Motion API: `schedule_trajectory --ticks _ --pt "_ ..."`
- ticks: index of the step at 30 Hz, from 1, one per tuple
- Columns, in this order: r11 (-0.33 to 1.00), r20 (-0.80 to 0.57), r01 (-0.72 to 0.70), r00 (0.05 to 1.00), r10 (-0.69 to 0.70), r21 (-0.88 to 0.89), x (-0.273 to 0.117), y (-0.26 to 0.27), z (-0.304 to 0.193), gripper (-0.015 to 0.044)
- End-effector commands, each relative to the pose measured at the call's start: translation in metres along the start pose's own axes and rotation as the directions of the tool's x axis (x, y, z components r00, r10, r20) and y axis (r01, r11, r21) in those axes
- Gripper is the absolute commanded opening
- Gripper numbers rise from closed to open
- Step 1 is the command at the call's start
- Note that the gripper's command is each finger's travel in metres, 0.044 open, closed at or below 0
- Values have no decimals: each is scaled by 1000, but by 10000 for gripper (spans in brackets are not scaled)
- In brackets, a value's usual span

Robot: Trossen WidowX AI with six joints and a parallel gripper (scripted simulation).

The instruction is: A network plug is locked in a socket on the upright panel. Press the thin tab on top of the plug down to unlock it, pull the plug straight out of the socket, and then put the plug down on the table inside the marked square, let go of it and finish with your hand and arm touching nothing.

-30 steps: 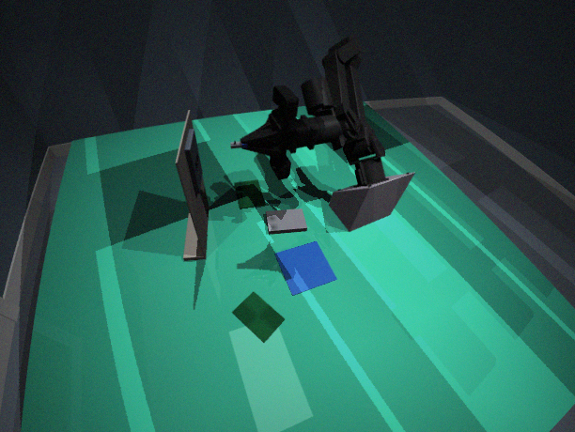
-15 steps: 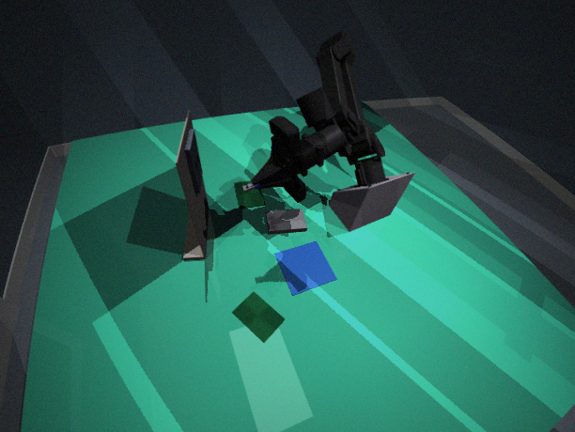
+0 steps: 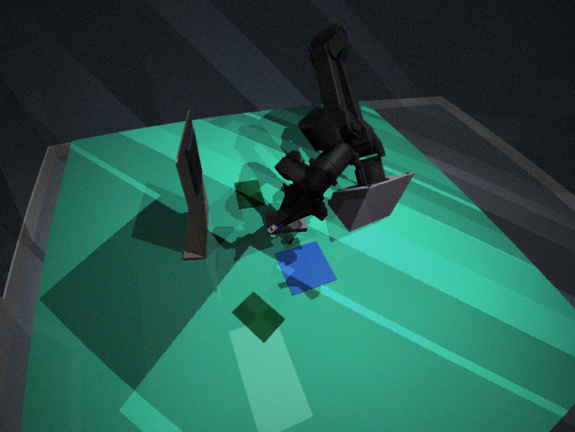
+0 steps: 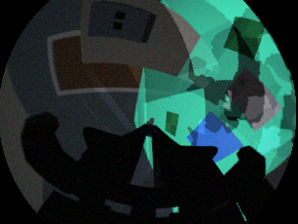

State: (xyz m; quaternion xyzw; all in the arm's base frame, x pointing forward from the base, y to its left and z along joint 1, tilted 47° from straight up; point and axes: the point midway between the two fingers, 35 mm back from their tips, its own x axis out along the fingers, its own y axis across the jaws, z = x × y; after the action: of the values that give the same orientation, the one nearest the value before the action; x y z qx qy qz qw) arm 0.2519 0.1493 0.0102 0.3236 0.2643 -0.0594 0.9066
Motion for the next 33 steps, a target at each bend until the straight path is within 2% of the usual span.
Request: schedule_trajectory --ticks 1,20,33 --pt "996 -19 87 996 -87 -13 3 -17 -13 0" --pt "902 9 418 908 -419 -111 -2 -92 -46 0" --pt "896 11 429 903 -430 -115 2 -99 -47 0"
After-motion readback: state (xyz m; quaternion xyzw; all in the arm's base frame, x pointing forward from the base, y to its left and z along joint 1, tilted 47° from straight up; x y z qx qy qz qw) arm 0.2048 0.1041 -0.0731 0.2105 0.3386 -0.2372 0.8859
